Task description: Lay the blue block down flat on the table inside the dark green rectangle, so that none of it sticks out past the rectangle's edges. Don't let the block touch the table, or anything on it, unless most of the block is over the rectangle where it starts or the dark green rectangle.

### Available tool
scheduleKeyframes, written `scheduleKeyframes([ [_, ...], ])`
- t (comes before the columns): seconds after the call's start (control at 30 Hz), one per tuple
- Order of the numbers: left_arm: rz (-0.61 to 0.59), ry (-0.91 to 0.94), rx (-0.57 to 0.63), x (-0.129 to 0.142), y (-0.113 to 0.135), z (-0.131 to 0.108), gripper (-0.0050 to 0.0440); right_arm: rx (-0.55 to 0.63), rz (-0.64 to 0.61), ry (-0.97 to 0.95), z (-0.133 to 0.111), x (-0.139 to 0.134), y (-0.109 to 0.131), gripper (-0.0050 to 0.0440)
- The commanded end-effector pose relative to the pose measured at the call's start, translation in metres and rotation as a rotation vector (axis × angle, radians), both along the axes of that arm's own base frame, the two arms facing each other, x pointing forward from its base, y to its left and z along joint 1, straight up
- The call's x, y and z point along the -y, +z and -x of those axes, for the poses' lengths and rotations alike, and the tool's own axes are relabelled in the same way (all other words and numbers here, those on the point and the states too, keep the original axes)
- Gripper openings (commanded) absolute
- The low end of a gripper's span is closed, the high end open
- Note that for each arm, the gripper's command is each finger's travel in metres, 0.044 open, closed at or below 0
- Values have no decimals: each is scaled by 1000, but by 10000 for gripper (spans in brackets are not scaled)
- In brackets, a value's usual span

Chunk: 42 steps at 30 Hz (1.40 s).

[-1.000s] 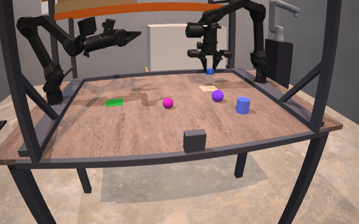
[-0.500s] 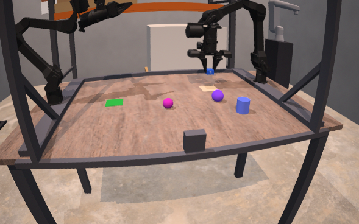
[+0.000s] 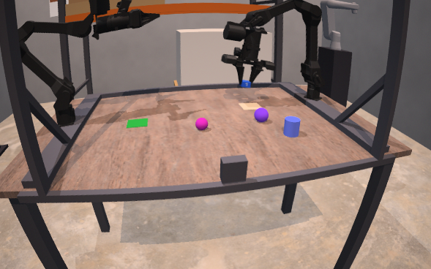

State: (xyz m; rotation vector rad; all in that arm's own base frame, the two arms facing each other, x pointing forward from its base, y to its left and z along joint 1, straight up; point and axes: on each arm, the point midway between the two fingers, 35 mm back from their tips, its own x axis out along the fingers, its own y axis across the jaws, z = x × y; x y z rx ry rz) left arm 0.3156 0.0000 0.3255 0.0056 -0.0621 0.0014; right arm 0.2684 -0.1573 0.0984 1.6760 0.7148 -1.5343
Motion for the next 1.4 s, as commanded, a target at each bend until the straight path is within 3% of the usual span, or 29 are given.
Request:
scheduleKeyframes([
  [0.0,5,-4,6,0,5,1,440,152,107,16,-16,8,16,-50],
  [0.43,6,-2,8,0,6,1,440,385,261,35,-47,25,20,-50],
  [0.73,6,-2,8,0,6,1,440,483,323,43,-67,36,14,-50],
  [0.77,6,-2,8,0,6,1,440,538,357,43,-76,41,22,-50],
  [1.37,6,-2,8,0,6,1,440,799,516,63,-127,69,27,-50],
])
